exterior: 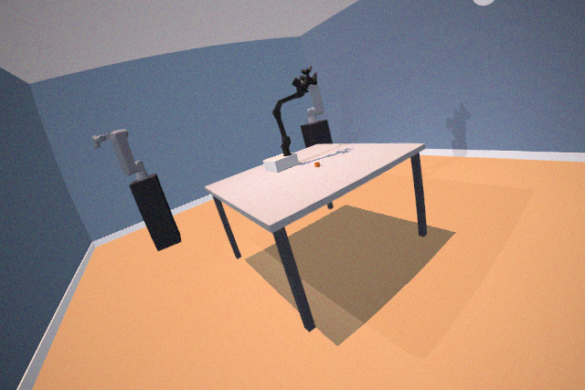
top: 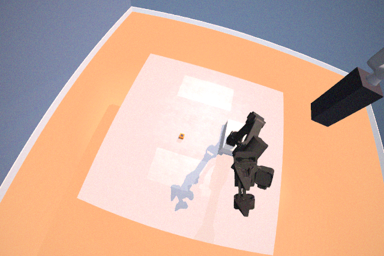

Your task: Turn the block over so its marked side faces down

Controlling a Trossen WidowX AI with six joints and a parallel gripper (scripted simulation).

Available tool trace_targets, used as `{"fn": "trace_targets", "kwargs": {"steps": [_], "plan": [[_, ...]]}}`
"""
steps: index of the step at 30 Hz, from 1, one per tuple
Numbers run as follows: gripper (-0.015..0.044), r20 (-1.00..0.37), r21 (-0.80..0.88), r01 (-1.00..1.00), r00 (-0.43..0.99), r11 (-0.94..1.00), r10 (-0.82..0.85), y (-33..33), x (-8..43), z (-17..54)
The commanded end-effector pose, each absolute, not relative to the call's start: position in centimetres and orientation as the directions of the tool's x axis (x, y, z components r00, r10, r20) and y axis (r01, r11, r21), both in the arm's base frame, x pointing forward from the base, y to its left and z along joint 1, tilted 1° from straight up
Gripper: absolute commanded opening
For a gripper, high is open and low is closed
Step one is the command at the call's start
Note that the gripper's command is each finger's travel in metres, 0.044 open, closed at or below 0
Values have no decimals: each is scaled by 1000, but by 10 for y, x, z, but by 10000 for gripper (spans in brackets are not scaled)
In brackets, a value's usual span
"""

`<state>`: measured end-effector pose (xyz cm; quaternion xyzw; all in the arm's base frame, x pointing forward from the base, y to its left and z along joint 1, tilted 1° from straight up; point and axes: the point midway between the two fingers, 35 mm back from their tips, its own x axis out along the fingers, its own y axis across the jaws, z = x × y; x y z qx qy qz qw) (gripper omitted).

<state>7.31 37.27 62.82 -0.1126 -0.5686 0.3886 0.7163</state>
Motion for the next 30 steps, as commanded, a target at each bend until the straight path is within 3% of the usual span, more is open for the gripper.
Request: {"fn": "trace_targets", "kwargs": {"steps": [1, 12, 20, 30], "plan": [[426, 726, -604, -428, 53, 672, 686, 373, 74, 628], [440, 549, -669, -454, 232, 589, 803, 404, 151, 569], [440, 301, -667, -547, 423, 506, 854, 415, 234, 491], [440, -113, -514, -711, 610, 479, 784, 388, 329, 366]]}}
